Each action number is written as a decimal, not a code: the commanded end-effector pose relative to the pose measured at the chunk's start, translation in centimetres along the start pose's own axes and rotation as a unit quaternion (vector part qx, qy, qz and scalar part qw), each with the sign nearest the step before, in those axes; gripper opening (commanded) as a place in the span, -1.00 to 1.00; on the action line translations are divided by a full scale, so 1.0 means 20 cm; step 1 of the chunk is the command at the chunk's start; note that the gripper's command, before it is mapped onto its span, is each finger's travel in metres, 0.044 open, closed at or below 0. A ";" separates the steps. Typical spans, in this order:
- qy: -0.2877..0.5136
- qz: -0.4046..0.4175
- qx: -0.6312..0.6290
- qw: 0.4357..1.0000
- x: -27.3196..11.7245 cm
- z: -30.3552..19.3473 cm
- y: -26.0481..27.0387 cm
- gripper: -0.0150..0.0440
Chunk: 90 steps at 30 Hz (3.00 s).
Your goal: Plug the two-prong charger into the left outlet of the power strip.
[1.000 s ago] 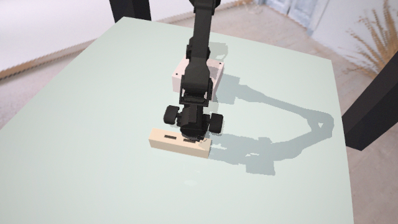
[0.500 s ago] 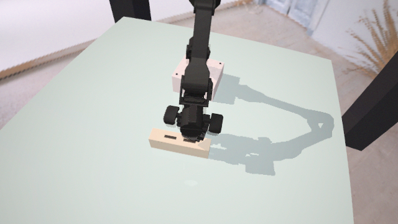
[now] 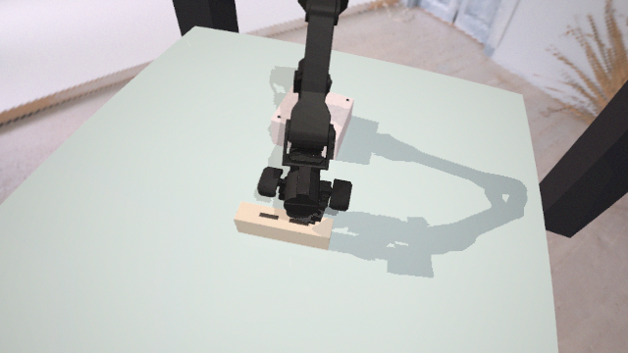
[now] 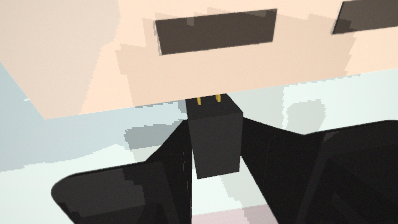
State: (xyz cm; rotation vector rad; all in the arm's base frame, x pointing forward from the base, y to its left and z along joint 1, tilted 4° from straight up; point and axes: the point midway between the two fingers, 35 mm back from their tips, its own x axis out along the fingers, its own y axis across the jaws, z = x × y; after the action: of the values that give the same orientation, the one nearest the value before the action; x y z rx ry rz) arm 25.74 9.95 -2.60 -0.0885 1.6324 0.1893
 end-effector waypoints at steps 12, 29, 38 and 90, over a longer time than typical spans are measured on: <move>-0.003 0.002 -0.002 1.000 -0.01 0.02 0.00 -0.49; -0.003 0.002 -0.002 1.000 -0.01 0.03 0.00 -0.49; -0.003 0.002 -0.002 1.000 -0.01 0.04 0.00 -0.49; -0.004 0.002 -0.002 1.000 -0.02 0.06 0.00 -0.49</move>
State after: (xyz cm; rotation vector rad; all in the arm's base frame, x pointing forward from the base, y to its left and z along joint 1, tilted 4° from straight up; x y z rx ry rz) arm 26.60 10.09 -2.45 -0.0877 1.6329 0.1887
